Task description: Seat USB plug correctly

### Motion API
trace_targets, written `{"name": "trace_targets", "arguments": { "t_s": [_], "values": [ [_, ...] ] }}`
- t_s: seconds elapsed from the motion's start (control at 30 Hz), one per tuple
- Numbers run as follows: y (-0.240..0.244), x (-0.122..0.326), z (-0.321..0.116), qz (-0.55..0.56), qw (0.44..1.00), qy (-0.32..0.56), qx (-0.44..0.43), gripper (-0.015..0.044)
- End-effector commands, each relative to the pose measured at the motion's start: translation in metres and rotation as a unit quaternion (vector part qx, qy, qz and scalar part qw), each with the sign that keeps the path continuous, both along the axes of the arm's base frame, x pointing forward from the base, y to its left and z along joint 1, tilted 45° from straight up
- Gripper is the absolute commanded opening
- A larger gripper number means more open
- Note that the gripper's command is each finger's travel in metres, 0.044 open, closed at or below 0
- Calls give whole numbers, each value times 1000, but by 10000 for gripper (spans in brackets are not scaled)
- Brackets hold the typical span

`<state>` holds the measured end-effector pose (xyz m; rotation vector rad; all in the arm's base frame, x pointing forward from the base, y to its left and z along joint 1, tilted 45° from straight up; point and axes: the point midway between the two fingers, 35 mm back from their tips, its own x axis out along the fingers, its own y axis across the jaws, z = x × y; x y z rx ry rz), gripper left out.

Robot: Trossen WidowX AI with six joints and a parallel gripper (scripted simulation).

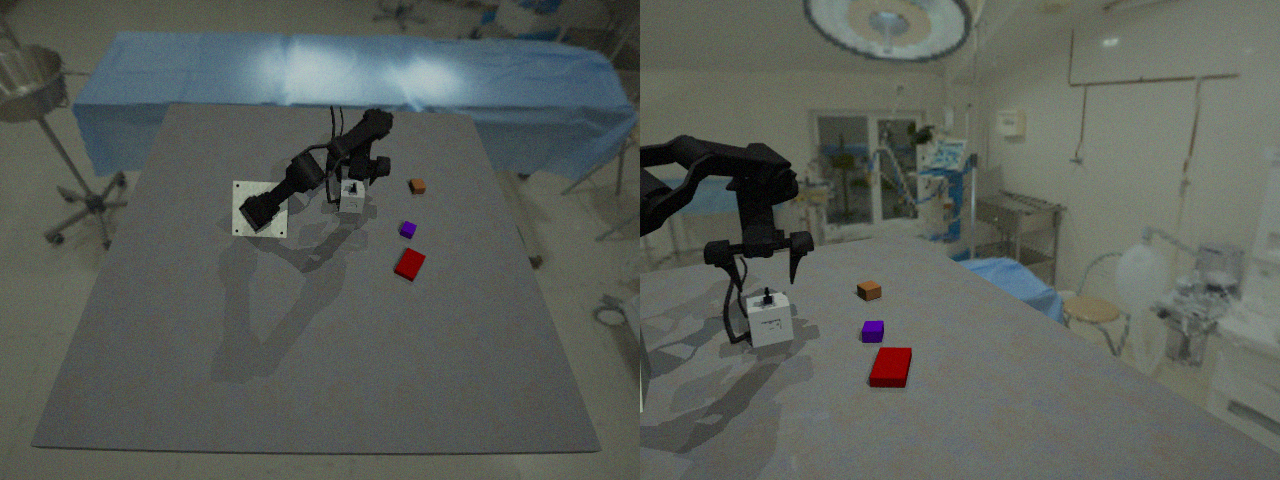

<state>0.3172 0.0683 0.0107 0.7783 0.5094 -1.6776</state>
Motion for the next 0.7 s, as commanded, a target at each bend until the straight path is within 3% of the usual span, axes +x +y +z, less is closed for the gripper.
{"name": "trace_targets", "arguments": {
  "t_s": [0.0, 0.3, 0.67],
  "values": [
    [-5, -2, -3, 2, 1000, 5, -4, 440],
    [-5, -2, -3, 2, 1000, 5, -4, 440],
    [-4, -1, -3, -1, 1000, 2, -1, 151]
  ]
}}
